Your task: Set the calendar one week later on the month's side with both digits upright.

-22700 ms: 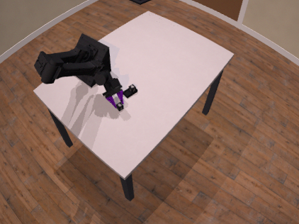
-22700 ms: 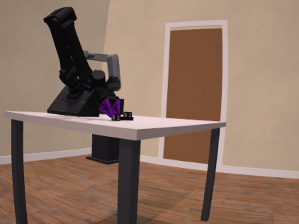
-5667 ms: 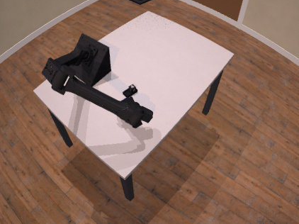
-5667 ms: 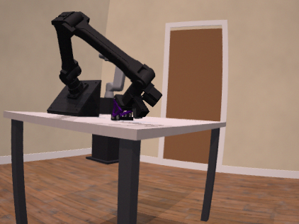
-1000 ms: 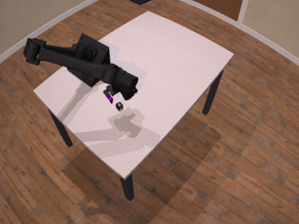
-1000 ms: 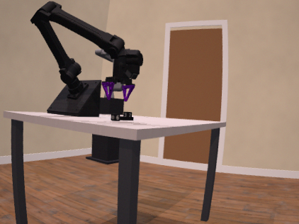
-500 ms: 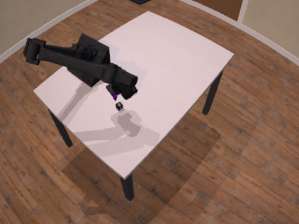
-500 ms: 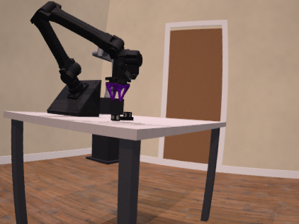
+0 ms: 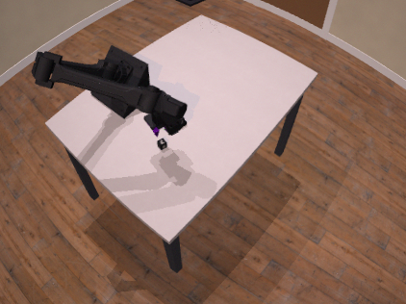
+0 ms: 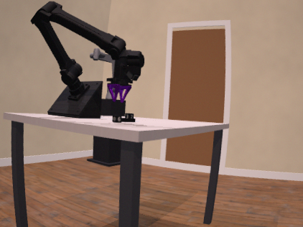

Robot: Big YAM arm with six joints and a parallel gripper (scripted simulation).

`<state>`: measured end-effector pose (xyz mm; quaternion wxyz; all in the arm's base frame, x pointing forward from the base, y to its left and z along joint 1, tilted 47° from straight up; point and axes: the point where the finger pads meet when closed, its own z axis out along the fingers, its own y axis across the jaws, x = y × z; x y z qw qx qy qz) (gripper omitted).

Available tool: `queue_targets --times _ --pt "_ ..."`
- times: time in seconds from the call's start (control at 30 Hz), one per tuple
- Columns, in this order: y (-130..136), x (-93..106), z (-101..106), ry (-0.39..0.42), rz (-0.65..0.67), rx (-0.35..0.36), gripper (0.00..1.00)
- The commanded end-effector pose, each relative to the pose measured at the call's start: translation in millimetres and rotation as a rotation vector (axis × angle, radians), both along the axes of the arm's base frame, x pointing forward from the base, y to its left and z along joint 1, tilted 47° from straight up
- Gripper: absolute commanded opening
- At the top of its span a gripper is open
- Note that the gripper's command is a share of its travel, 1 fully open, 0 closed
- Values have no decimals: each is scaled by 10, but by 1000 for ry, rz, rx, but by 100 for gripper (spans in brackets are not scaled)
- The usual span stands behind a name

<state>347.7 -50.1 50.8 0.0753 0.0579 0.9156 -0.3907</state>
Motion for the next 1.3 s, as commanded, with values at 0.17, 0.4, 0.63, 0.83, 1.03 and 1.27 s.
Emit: queue_targets --times 0.17,0.4,0.63,0.83,1.03,1.27 --pt "109 -8 84 -9 34 2 44" --pt "109 -8 84 -9 34 2 44" --pt "105 -7 81 -5 38 2 44" --pt "106 37 69 -24 40 6 44" --pt "-47 27 35 -24 7 5 44" --pt "-96 10 -87 2 7 -2 44"
